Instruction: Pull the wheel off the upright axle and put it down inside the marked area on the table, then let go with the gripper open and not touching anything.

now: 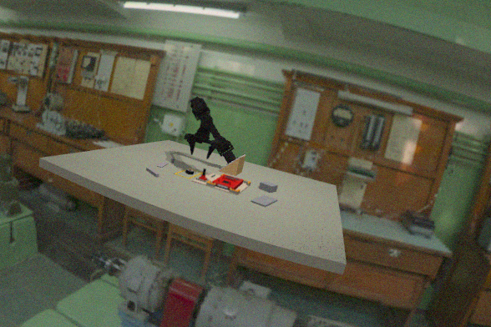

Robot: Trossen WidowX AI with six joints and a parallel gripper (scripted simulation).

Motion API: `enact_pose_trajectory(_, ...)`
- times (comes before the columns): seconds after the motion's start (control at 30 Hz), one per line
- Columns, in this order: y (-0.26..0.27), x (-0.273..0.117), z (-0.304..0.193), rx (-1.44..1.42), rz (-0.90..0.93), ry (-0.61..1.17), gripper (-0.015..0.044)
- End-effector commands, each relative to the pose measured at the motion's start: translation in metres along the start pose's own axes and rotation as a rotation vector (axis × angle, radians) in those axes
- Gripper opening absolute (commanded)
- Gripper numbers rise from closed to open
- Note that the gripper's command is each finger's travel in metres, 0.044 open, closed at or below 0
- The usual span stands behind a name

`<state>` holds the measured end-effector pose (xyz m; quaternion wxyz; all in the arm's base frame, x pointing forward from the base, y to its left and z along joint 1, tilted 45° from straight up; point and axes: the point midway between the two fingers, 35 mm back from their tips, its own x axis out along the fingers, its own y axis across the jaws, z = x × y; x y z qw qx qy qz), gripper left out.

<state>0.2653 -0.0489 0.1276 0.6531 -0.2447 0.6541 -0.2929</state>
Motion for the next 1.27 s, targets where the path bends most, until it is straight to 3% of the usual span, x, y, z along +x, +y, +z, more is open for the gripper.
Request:
enact_pose_trajectory(0.0,0.012,-0.018,-0.033,-0.002,-0.002,0.011,0.044)
enact_pose_trajectory(1.23,0.015,-0.024,-0.046,-0.001,-0.008,0.014,0.044)
